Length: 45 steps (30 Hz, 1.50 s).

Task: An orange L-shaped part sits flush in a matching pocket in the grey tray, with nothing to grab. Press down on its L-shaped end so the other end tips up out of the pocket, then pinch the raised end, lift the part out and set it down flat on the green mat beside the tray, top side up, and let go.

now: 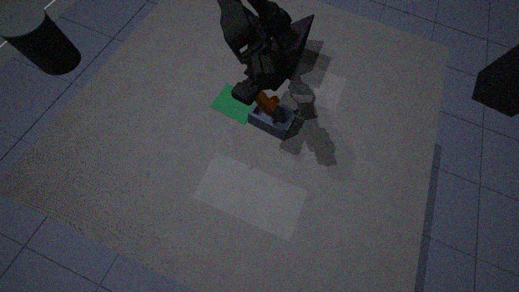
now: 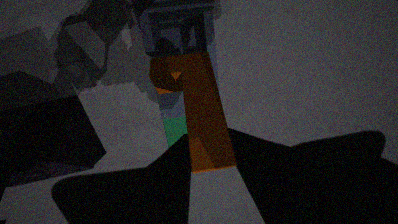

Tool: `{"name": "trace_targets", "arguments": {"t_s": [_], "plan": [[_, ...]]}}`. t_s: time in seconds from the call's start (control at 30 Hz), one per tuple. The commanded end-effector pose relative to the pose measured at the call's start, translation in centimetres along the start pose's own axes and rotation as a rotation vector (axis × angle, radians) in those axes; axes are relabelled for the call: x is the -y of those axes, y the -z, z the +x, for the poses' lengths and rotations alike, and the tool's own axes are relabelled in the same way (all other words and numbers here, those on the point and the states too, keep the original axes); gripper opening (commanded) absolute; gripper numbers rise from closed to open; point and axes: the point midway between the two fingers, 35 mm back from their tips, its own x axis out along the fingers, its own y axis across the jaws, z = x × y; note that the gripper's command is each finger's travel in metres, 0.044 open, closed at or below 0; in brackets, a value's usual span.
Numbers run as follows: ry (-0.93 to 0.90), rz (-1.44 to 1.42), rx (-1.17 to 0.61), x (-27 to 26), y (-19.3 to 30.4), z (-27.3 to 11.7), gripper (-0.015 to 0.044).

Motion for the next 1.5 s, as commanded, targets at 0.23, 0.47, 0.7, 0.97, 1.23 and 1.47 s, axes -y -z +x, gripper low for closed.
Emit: {"name": "trace_targets", "arguments": {"t_s": [0.23,0.47,0.7,0.97,1.23,1.47], "plan": [[0.0,-0.005,-0.006,-0.4,4.4,0.0,0.0],[0.0,-0.005,-0.008,-0.7,7.8,0.0,0.0],[0.0,-0.005,-0.009,-1.1,11.0,0.0,0.0],[0.0,-0.005,-0.009,-1.1,11.0,0.5,0.0],[0.0,-0.005,-0.009,-1.1,11.1,1.8,0.0],[0.001,-0.005,-0.01,-1.1,11.1,2.9,0.0]]}}
